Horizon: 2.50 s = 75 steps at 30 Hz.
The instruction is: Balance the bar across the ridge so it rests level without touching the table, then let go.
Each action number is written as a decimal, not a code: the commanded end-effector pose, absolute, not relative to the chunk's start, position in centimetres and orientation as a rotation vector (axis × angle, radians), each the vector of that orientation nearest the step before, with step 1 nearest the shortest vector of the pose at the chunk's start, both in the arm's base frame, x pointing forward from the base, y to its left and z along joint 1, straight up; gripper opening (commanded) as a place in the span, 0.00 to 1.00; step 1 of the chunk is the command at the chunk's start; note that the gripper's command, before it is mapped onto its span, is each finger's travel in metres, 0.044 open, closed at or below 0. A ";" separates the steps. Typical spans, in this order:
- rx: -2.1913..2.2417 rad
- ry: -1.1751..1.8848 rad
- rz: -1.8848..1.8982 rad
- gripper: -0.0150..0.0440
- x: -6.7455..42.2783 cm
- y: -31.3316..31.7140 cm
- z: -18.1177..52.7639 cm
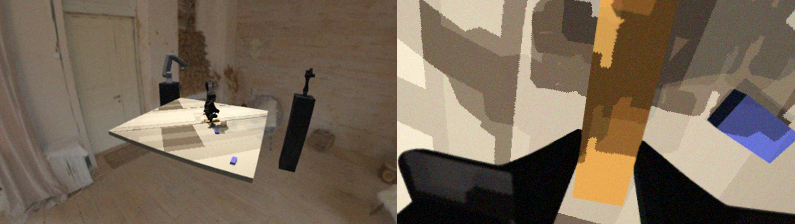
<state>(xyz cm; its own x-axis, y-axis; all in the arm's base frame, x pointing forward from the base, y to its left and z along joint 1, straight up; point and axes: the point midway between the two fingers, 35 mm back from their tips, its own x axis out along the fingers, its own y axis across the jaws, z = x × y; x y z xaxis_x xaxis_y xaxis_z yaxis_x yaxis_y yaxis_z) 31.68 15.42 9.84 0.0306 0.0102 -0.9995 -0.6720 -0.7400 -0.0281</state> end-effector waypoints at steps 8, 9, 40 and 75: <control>-1.803 0.668 1.761 0.25 31.7 15.5 9.7; -1.803 0.668 1.761 0.25 31.7 15.5 9.7; -1.803 0.668 1.761 0.25 31.7 15.5 9.5; -1.803 0.668 1.761 0.25 31.6 15.5 9.2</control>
